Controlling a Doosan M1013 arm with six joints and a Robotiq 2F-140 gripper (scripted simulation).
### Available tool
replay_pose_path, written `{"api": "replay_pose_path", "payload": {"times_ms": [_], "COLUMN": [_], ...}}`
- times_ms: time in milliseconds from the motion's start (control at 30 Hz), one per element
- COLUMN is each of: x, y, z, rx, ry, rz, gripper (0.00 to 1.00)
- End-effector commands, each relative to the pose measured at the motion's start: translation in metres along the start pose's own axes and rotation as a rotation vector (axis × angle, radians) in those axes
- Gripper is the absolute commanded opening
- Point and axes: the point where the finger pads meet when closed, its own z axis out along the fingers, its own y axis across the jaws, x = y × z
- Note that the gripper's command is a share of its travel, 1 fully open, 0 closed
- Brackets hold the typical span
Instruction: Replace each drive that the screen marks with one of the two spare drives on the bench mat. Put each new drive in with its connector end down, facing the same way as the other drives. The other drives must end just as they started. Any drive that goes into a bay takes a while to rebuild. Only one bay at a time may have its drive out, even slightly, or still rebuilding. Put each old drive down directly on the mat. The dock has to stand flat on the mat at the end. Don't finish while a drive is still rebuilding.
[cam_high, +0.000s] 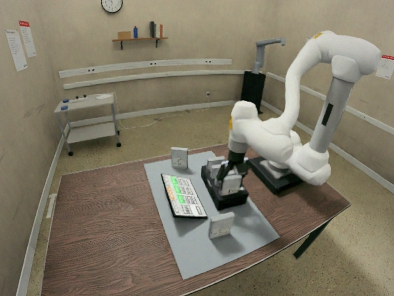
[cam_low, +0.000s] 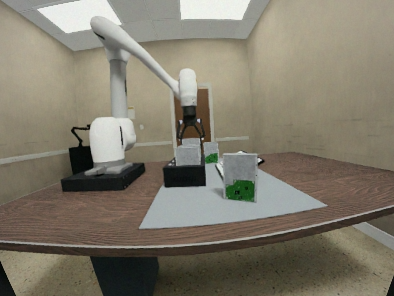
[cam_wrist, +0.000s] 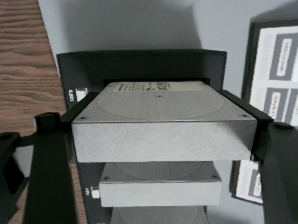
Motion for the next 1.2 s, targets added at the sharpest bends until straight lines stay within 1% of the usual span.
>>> {"api": "replay_pose_path", "payload": {"times_ms": [0, 367, 433, 933, 1000, 1167], "x": [0.0, 0.0, 0.0, 0.0, 0.0, 0.0], "y": [0.0, 0.0, 0.0, 0.0, 0.0, 0.0], "z": [-0.007, -0.036, -0.036, -0.084, -0.084, -0.099], "rx": [-0.001, -0.001, -0.001, -0.001, -0.001, -0.001], "ry": [0.001, 0.001, 0.001, 0.001, 0.001, 0.001], "rz": [0.0, 0.0, 0.0, 0.0, 0.0, 0.0], "gripper": [0.1, 0.1, 0.1, 0.1, 0.1, 0.1]}}
